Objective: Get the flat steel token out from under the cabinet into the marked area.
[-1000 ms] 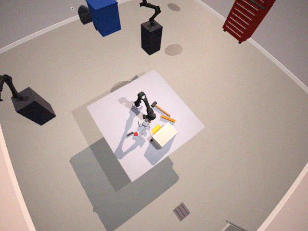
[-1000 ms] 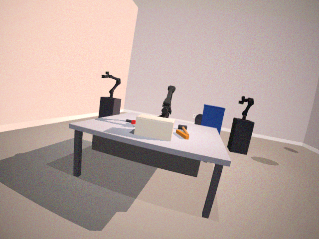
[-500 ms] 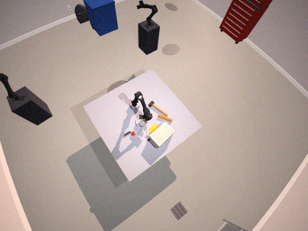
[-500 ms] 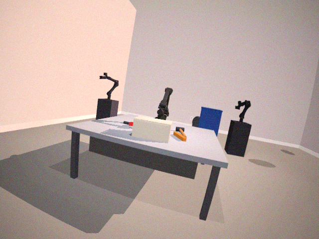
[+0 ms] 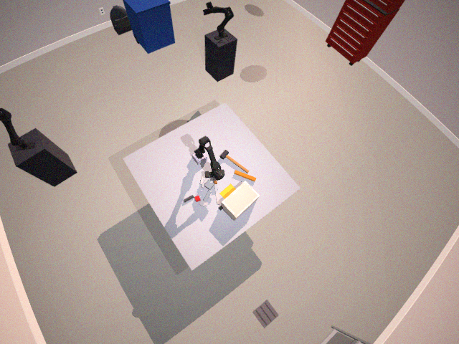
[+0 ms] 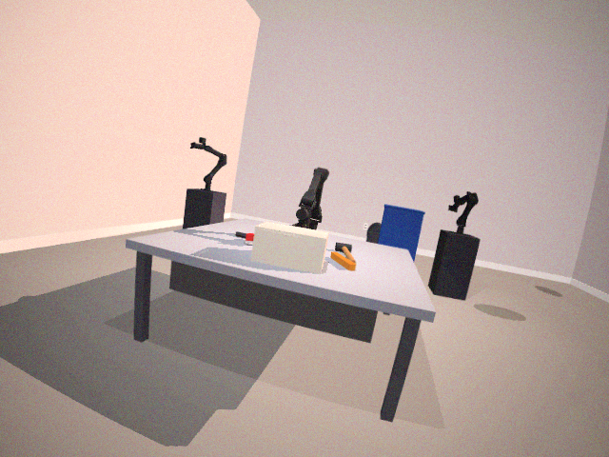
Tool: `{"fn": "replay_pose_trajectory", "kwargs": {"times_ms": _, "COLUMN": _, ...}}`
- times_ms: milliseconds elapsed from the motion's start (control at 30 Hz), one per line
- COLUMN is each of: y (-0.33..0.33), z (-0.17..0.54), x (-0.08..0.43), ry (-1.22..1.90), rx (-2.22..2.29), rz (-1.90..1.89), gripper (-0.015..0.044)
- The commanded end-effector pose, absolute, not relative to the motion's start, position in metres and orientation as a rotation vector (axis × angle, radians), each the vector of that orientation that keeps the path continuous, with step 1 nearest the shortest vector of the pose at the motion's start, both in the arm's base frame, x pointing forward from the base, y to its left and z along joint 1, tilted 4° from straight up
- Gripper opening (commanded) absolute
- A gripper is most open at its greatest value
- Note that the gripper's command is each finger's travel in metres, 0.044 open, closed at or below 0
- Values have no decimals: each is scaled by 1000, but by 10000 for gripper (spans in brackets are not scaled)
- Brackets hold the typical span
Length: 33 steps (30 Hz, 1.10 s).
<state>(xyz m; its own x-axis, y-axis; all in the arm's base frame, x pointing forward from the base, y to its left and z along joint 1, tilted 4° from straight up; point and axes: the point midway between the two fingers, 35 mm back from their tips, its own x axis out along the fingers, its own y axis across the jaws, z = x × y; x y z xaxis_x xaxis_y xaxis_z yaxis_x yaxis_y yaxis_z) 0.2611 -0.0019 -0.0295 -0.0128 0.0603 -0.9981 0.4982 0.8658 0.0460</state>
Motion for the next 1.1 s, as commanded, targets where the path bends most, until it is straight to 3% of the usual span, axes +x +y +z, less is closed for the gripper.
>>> {"fn": "replay_pose_trajectory", "kwargs": {"times_ms": 0, "y": -9, "z": -30, "x": 260, "ry": 1557, "rx": 455, "rz": -379, "gripper": 0}}
{"fn": "replay_pose_trajectory", "kwargs": {"times_ms": 1067, "y": -40, "z": -31, "x": 254, "ry": 1557, "rx": 453, "rz": -382, "gripper": 0}}
